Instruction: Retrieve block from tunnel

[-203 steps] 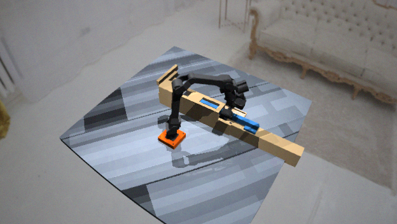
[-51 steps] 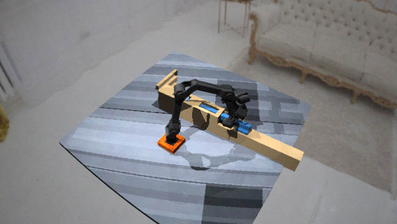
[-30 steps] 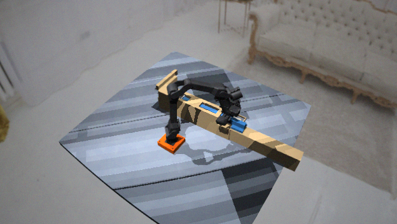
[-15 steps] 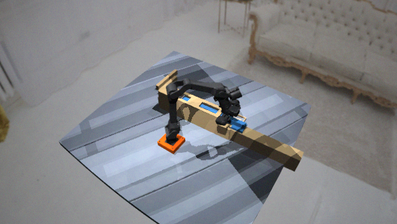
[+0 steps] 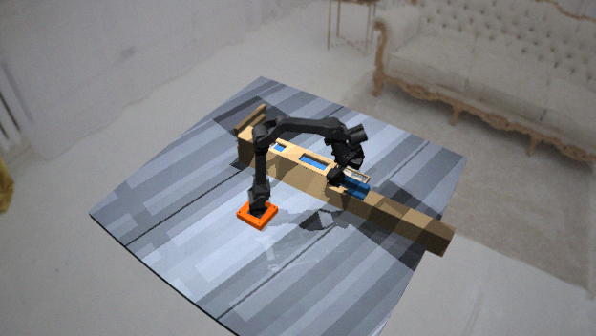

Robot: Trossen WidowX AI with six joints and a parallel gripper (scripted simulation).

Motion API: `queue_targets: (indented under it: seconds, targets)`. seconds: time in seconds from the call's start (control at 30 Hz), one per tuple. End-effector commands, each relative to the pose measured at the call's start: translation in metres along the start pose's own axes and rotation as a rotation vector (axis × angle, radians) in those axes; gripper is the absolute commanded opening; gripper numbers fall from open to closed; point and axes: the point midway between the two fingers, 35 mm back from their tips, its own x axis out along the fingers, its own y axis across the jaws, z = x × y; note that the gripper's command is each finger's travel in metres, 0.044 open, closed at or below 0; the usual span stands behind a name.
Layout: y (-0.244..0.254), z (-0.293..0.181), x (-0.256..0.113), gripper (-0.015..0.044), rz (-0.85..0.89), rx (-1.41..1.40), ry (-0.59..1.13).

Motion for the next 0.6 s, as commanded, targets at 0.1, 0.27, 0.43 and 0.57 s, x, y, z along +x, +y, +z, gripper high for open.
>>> queue_targets:
  seconds: [0.1, 0.27, 0.43, 0.57]
  targets:
    - [0.001, 0.027, 0.005, 0.044, -0.004, -0.013, 0.034]
    - [0.001, 0.027, 0.007, 0.044, -0.004, -0.013, 0.034]
    - [0.0, 0.025, 0.014, 0.044, -0.004, -0.013, 0.034]
    - [-0.001, 0.024, 0.02, 0.044, -0.004, -0.013, 0.034]
